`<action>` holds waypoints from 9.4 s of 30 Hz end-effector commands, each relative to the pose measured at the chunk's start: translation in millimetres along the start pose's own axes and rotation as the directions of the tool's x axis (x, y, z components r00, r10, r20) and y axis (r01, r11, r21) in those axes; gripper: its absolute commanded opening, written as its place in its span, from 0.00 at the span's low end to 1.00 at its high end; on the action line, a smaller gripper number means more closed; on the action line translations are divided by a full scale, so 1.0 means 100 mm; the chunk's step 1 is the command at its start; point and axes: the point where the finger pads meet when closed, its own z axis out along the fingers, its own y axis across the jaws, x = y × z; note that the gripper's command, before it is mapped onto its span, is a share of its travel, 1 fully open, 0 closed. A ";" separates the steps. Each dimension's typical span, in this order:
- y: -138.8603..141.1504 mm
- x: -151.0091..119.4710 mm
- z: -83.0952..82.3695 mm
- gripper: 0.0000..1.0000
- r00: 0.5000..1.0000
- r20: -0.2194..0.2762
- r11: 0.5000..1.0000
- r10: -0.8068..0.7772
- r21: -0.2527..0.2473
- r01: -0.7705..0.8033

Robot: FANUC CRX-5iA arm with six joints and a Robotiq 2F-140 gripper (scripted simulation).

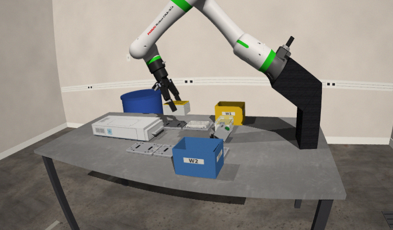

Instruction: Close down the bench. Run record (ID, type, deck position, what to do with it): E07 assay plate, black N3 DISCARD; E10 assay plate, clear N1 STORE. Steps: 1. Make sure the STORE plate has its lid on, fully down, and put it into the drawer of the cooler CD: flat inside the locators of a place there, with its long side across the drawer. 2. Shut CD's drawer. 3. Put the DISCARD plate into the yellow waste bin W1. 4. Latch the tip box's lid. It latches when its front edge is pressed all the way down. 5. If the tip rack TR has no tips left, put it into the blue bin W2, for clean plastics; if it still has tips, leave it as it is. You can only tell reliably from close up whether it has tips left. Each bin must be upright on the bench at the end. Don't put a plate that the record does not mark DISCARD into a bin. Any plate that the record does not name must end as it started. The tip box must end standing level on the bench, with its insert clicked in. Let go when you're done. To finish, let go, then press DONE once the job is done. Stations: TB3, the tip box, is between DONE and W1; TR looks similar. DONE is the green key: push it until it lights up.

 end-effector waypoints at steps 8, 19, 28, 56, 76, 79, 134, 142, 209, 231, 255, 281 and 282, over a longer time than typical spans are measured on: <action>-0.22 -0.14 0.06 0.10 1.000 -0.002 1.000 0.000 -0.001 0.000; -0.41 -0.26 0.12 0.10 1.000 -0.002 1.000 0.000 -0.001 0.000; -0.57 -0.36 0.16 0.10 1.000 -0.002 1.000 0.000 -0.001 0.000; -1.13 -0.72 0.33 0.10 1.000 -0.001 1.000 0.000 -0.001 0.000; -1.53 -0.97 0.45 0.10 1.000 -0.001 1.000 0.001 -0.001 -0.001; -1.55 -0.99 0.46 0.10 1.000 -0.001 1.000 0.001 -0.001 -0.001; -2.62 -1.67 0.78 0.10 1.000 -0.001 1.000 0.000 -0.001 0.000; -2.79 -1.78 0.83 0.10 1.000 -0.001 1.000 0.000 -0.001 0.000; -3.47 -2.15 1.18 0.10 1.000 -0.001 1.000 0.000 0.000 0.000; -3.47 -2.05 1.40 0.10 1.000 -0.001 1.000 0.000 0.000 0.000; -3.47 -1.92 1.66 0.10 1.000 -0.001 1.000 0.000 0.000 0.000; -3.47 -1.85 1.81 0.10 1.000 -0.001 1.000 0.000 0.000 0.000; -3.47 -1.85 1.81 0.10 1.000 -0.001 1.000 0.000 0.000 0.000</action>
